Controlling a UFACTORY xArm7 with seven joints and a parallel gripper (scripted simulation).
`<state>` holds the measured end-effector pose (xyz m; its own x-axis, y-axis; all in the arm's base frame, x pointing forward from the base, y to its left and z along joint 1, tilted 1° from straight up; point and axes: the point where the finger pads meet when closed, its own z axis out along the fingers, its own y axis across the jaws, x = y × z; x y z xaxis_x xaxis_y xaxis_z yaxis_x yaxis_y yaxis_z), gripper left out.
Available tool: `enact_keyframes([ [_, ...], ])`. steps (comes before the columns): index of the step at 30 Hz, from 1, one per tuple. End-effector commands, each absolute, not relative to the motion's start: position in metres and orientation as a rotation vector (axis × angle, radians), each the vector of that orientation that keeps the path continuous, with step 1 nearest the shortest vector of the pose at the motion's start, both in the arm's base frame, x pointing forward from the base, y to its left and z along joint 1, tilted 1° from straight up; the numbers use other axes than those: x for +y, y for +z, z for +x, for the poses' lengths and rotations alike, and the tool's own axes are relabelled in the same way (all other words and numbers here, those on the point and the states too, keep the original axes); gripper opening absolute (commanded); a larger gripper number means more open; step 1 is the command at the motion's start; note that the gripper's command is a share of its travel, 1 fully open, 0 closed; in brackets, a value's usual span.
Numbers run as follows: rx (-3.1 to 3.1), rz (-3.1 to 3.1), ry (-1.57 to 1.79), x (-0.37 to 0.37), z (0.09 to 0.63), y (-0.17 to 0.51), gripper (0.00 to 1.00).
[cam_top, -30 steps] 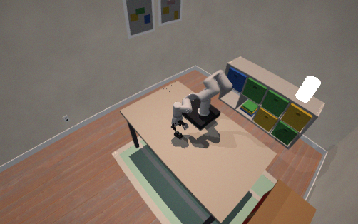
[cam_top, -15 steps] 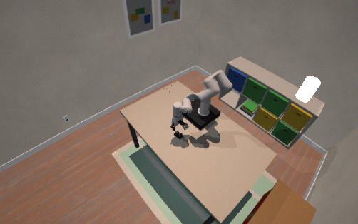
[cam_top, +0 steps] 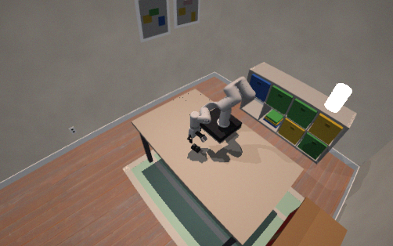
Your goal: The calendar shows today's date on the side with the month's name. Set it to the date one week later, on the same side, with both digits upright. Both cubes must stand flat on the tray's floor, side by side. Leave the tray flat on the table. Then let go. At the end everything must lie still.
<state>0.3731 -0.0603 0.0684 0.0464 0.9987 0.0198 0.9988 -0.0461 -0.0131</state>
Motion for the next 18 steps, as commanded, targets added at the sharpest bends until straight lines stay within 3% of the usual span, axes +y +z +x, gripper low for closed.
enact_keyframes([
  [1,-2.155,-2.258,-0.011,-0.061,0.374,0.074,1.0],
  [18,-2.155,-2.258,-0.011,-0.062,0.375,0.133,1.0],
])
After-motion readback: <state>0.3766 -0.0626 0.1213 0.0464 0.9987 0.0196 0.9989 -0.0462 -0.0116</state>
